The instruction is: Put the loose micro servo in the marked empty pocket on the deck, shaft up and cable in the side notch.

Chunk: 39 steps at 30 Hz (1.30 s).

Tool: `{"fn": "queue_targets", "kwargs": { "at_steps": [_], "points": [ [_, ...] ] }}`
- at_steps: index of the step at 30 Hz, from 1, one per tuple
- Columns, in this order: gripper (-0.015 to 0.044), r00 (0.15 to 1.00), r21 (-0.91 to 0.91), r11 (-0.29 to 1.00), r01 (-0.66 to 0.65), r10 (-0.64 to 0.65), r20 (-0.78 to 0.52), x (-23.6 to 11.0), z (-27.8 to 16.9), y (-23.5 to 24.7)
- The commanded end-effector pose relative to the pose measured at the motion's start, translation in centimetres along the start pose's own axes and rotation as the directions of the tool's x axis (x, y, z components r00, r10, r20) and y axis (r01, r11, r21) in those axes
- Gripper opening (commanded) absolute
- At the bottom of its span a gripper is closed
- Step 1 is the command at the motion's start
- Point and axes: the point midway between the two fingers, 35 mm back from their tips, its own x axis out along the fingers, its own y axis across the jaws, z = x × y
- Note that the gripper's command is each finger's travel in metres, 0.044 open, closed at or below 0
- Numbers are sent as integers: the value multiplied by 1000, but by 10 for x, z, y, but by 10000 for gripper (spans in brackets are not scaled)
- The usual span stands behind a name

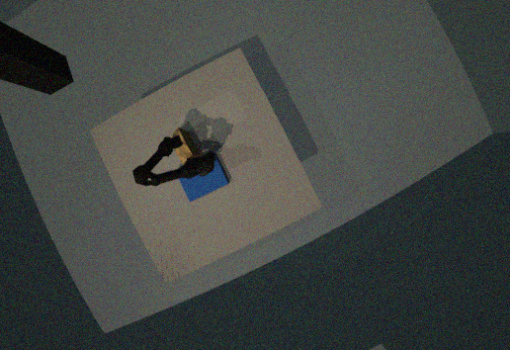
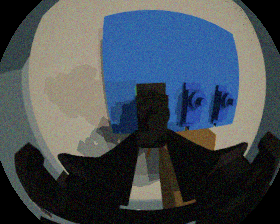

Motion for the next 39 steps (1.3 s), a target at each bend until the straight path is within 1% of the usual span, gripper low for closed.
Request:
{"fn": "queue_targets", "kwargs": {
  "at_steps": [1, 16, 39],
  "points": [
    [0, 1000, -3, 1000, 2, -2, 8, 1, 1, 0],
    [0, 1000, -3, 1000, 2, -2, 8, 1, 2, -1],
    [0, 1000, -3, 1000, 3, -3, 8, 24, 2, -1]
  ]
}}
